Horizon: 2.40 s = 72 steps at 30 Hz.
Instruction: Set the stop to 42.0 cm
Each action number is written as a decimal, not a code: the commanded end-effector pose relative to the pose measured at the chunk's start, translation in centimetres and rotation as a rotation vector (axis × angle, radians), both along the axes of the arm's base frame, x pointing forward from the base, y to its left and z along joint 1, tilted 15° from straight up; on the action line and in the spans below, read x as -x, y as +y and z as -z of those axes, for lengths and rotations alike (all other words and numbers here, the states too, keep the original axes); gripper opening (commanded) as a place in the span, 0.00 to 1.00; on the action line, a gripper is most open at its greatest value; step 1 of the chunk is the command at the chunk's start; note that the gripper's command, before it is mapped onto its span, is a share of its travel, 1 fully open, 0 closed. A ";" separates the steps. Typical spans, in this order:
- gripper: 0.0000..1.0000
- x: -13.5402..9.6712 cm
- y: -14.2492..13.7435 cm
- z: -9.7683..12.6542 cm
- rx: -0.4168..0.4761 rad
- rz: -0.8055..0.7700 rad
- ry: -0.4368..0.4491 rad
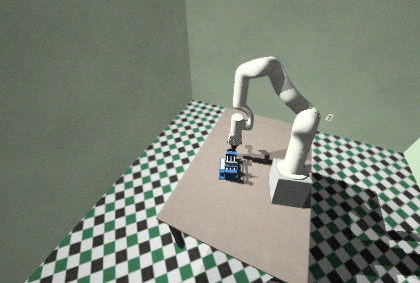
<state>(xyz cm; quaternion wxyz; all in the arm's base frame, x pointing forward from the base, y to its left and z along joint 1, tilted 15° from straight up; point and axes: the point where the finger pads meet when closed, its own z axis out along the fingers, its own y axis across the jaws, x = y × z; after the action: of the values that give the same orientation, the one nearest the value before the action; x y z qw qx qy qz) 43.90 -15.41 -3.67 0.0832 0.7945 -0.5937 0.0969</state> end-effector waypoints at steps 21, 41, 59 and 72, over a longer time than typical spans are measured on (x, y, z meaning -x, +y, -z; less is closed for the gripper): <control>0.06 -0.2 0.1 -0.2 0.000 0.000 -0.001; 0.06 -0.5 0.2 -0.4 0.000 0.000 -0.001; 0.06 -1.2 0.5 -0.7 0.000 0.000 -0.001; 0.06 -1.9 0.7 -0.8 0.000 0.000 -0.001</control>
<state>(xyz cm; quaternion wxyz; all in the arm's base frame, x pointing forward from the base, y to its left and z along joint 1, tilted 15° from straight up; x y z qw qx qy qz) 45.49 -14.74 -2.93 0.0831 0.7945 -0.5936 0.0972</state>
